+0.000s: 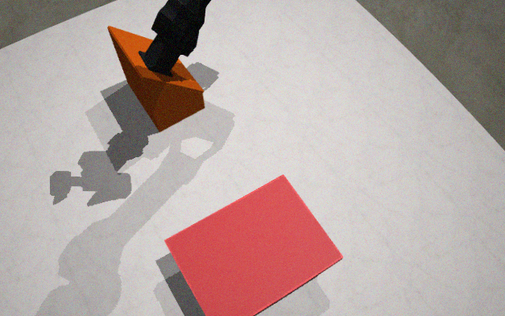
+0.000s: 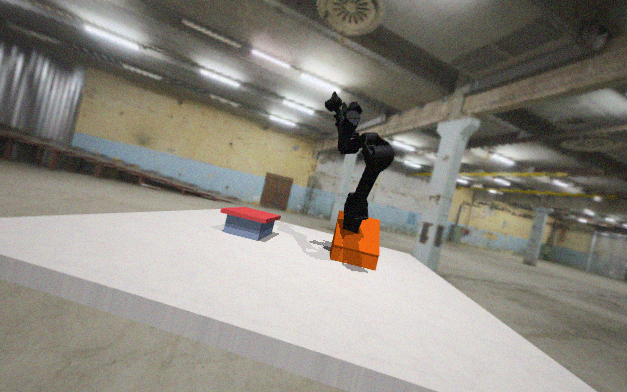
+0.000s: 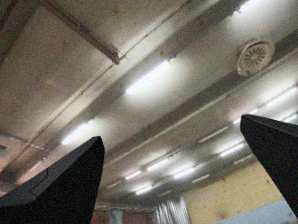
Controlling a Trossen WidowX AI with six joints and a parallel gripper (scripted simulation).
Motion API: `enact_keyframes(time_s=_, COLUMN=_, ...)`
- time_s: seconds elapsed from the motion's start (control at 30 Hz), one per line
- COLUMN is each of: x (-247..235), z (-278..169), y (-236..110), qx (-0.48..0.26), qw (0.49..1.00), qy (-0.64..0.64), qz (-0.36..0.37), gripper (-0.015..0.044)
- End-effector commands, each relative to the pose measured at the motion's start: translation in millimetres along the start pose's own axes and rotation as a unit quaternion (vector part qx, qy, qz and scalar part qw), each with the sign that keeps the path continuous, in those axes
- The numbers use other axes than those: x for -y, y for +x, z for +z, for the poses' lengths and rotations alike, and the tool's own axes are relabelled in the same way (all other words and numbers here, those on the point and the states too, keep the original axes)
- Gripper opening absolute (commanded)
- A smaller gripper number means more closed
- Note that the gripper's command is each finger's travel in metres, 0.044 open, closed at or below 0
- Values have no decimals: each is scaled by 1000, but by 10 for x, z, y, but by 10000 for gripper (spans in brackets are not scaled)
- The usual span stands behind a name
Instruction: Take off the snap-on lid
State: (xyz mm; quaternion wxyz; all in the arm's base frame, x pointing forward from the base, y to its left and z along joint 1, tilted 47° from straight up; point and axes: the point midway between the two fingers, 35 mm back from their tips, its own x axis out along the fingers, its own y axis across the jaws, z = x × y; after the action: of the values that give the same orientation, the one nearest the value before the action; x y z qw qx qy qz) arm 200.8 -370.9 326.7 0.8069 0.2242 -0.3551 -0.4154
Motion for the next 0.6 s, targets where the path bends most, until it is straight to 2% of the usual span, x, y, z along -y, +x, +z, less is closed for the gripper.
enact_keyframes(time_s=0.0, x=2, z=-27, y=-3, qx=-5, qw=1000, qy=2, qz=0, gripper=374)
enact_keyframes(time_s=0.17, x=44, z=-729, y=-174, qx=-147, qw=987, qy=66, qz=-4, gripper=243)
enact_keyframes(time_s=0.3, x=63, z=-1338, y=-472, qx=-275, qw=952, qy=131, qz=-22, gripper=235)
enact_keyframes(time_s=0.4, x=64, z=-1550, y=-617, qx=-321, qw=934, qy=156, qz=-32, gripper=235)
enact_keyframes(time_s=0.57, x=46, z=-2160, y=-1215, qx=-467, qw=847, qy=239, qz=-79, gripper=235)
